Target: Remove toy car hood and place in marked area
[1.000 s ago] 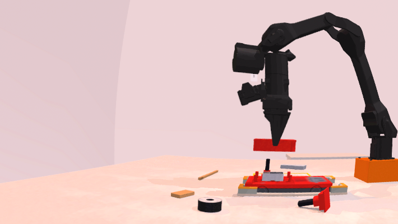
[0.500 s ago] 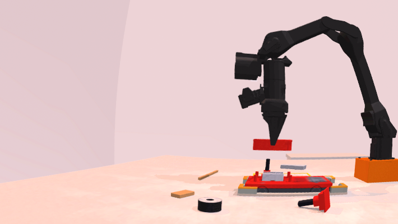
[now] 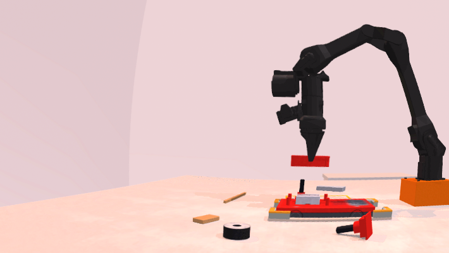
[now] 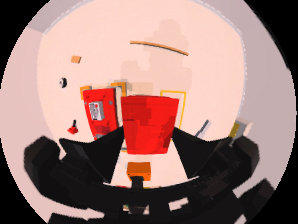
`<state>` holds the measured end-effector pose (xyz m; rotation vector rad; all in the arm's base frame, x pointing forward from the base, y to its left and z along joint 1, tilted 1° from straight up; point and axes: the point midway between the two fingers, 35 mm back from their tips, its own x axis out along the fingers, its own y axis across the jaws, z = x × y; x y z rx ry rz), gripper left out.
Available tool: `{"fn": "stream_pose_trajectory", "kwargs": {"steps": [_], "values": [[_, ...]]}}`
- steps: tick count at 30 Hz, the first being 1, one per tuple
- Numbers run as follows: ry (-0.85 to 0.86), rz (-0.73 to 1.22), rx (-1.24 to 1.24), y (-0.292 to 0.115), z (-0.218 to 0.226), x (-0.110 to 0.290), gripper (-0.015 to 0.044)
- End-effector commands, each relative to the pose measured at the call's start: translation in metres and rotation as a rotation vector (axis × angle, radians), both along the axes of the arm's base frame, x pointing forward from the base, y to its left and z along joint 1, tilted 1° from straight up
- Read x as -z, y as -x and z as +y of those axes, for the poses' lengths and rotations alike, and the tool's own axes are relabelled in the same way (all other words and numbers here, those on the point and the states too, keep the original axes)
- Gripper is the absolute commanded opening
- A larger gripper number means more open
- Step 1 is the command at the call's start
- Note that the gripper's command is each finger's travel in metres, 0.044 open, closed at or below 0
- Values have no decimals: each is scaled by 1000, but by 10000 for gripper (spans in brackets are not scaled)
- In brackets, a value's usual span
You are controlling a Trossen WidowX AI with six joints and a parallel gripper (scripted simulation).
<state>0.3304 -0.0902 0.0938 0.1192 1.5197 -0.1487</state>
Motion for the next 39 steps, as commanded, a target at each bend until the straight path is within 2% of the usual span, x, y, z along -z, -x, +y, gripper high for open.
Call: {"fn": "stream_pose_trajectory", "kwargs": {"steps": [1, 14, 39], "values": [[0, 4, -2, 10, -19, -1, 0], [9, 11, 2, 48, -78, -4, 0], [9, 11, 2, 46, -80, 16, 0]]}}
